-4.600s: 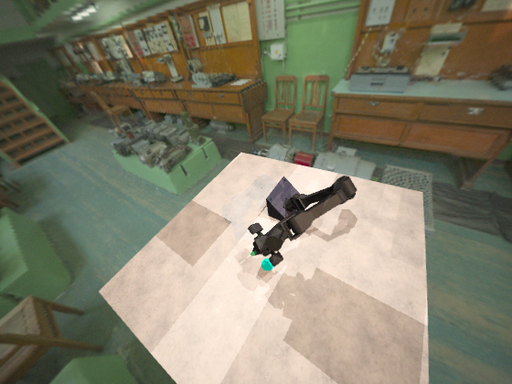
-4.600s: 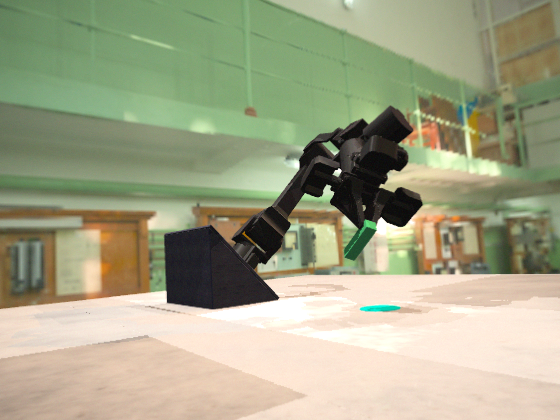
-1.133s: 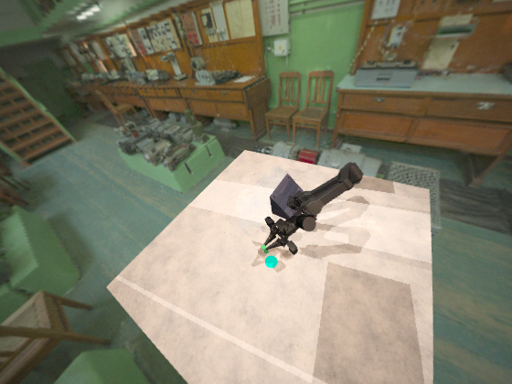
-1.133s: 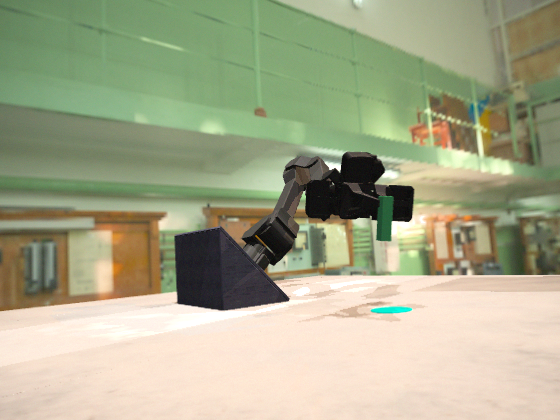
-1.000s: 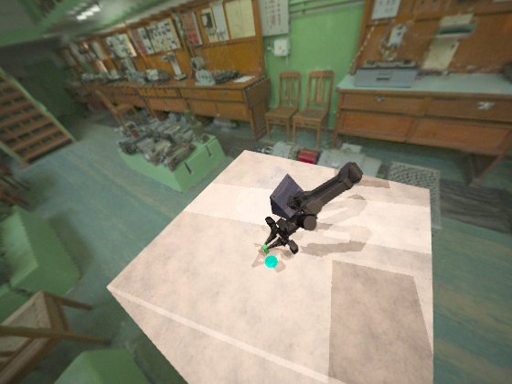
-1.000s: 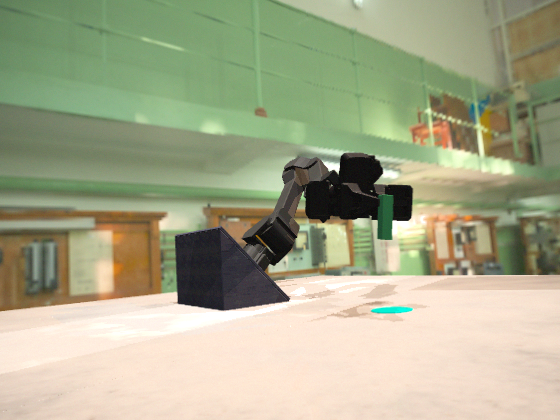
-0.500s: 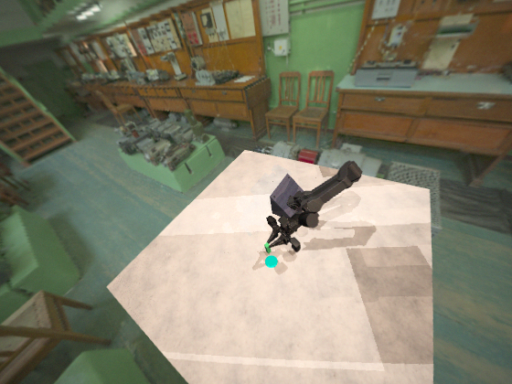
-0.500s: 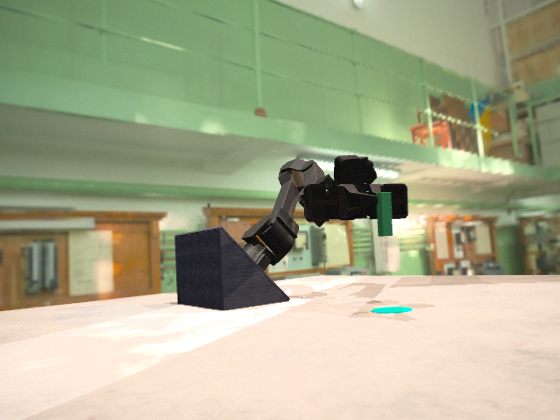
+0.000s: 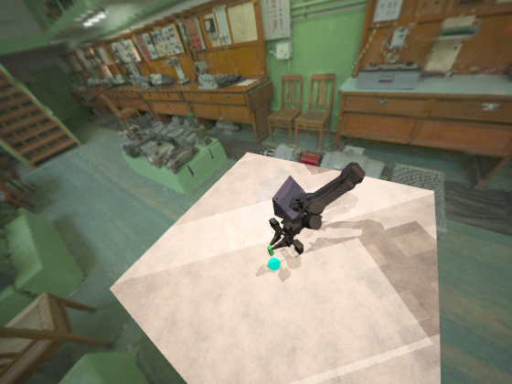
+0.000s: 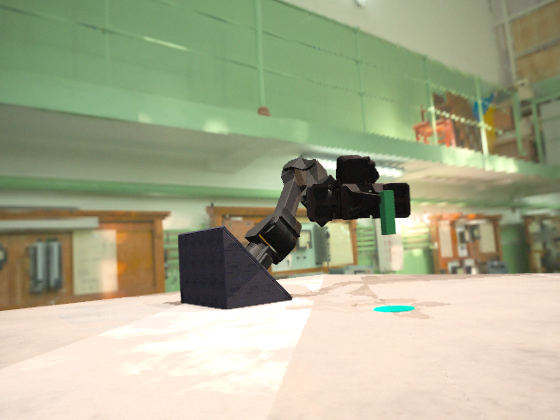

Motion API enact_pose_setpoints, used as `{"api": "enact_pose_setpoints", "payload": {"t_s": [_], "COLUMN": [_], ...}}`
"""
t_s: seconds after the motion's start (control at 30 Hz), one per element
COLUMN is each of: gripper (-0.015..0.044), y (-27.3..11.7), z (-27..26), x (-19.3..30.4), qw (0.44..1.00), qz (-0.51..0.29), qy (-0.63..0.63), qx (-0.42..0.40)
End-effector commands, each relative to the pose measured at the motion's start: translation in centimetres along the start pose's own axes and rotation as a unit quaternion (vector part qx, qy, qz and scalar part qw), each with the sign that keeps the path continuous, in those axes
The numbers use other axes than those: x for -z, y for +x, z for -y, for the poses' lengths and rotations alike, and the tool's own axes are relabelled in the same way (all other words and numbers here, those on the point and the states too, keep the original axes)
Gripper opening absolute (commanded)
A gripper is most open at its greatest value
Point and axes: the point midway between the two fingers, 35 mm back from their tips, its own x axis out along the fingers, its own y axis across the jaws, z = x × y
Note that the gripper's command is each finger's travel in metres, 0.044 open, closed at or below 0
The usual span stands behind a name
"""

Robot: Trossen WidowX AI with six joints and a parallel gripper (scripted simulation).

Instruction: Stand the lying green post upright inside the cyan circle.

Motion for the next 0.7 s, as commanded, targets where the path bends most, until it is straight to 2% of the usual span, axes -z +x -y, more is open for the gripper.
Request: {"api": "enact_pose_setpoints", "payload": {"t_s": [0.0, 0.67], "gripper": [0.0023, 0.0023], "y": [0.3, 1.1], "z": [0.1, 0.0], "x": [1.0, 5.9], "qw": [1.000, 1.000], "qz": [-0.004, -0.006], "qy": [0.002, 0.004], "qx": [0.004, 0.005]}}
